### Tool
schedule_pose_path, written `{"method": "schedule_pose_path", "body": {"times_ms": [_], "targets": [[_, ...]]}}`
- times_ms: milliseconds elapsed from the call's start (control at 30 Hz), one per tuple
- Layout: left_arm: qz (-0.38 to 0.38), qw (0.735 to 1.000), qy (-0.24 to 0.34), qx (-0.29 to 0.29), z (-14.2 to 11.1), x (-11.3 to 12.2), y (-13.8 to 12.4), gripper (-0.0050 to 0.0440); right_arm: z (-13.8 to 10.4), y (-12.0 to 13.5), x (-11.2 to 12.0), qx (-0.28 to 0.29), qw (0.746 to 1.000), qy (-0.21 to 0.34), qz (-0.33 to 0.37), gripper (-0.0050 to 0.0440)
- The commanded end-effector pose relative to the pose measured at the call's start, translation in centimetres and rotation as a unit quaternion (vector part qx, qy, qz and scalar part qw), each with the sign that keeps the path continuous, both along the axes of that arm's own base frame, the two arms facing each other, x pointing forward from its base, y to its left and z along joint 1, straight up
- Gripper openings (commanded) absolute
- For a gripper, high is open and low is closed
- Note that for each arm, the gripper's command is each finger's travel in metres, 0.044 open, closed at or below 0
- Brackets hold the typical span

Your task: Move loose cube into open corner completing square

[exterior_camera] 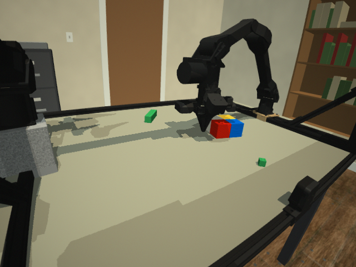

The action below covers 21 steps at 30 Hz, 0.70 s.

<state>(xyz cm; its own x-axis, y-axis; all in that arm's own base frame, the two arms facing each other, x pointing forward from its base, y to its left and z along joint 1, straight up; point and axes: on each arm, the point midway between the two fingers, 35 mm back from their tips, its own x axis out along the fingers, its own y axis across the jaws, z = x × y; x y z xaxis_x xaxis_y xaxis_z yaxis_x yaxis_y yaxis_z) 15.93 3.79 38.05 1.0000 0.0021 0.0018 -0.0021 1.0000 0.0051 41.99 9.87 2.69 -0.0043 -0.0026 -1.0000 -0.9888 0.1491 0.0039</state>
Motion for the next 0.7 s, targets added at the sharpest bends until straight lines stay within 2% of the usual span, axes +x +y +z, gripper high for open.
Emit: {"method": "schedule_pose_path", "body": {"times_ms": [0,667], "targets": [[-0.001,1.0,0.0,-0.003,-0.03,-0.01,-0.02,0.04,0.22,0.05,-0.19,0.001,1.0,-0.002,-0.003,0.0],[-0.001,1.0,0.0,-0.003,-0.03,-0.01,-0.02,0.04,0.22,0.13,-0.67,0.001,1.0,-0.002,-0.003,0.0]]}}
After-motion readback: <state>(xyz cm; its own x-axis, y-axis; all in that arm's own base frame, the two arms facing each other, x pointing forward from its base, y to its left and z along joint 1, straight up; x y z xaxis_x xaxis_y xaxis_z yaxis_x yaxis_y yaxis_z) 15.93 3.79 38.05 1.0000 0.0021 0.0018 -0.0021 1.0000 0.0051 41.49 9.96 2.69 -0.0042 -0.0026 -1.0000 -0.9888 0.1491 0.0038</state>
